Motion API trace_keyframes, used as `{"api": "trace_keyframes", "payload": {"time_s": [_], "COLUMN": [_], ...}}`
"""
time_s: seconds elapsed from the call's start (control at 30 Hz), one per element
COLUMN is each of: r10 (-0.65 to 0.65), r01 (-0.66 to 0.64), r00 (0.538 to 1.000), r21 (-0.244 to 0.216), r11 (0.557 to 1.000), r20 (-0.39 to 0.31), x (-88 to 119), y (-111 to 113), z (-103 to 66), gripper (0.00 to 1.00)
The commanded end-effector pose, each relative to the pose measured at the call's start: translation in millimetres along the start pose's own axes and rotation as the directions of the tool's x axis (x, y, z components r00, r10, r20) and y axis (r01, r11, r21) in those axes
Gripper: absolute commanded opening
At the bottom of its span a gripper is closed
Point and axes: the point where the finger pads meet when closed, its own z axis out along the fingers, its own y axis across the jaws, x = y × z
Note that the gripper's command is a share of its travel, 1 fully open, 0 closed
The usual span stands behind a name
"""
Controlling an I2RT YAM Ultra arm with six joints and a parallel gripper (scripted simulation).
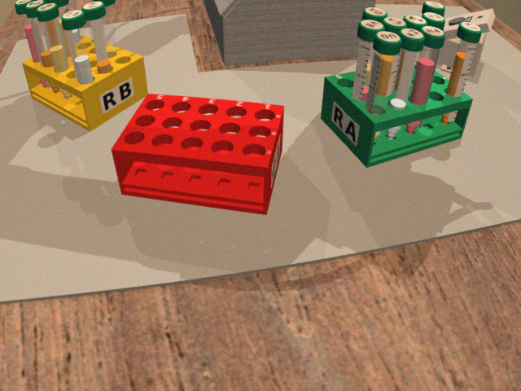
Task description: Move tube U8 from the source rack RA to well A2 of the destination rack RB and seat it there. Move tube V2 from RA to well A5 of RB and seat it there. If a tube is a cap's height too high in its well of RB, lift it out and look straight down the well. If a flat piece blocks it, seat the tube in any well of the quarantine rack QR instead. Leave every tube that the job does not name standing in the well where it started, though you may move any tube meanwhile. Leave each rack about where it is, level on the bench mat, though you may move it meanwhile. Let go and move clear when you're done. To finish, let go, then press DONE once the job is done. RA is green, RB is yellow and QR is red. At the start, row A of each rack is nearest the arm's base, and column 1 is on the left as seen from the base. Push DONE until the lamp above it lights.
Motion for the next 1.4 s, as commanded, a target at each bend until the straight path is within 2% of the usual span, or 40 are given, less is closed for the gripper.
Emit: {"api": "trace_keyframes", "payload": {"time_s": [0.0,0.37,0.83,0.93,0.97,1.37], "r10": [0.022,0.022,0.018,0.017,0.033,0.03], "r01": [-0.022,-0.022,-0.018,-0.017,-0.033,-0.03], "r00": [0.999,0.999,0.999,0.999,0.998,0.999], "r21": [-0.001,-0.001,-0.002,-0.002,-0.004,-0.003], "r11": [1.0,1.0,1.0,1.0,0.999,1.0], "r20": [0.033,0.033,0.034,0.031,0.052,0.043], "x": [-11.1,-11.1,-41.0,-40.3,-38.7,-38.9], "y": [-2.0,-2.0,48.0,48.0,41.0,42.1], "z": [-9.9,-9.9,-8.4,-8.4,-17.3,-13.5], "gripper": [0.0,0.0,0.0,0.0,0.0,0.0]}}
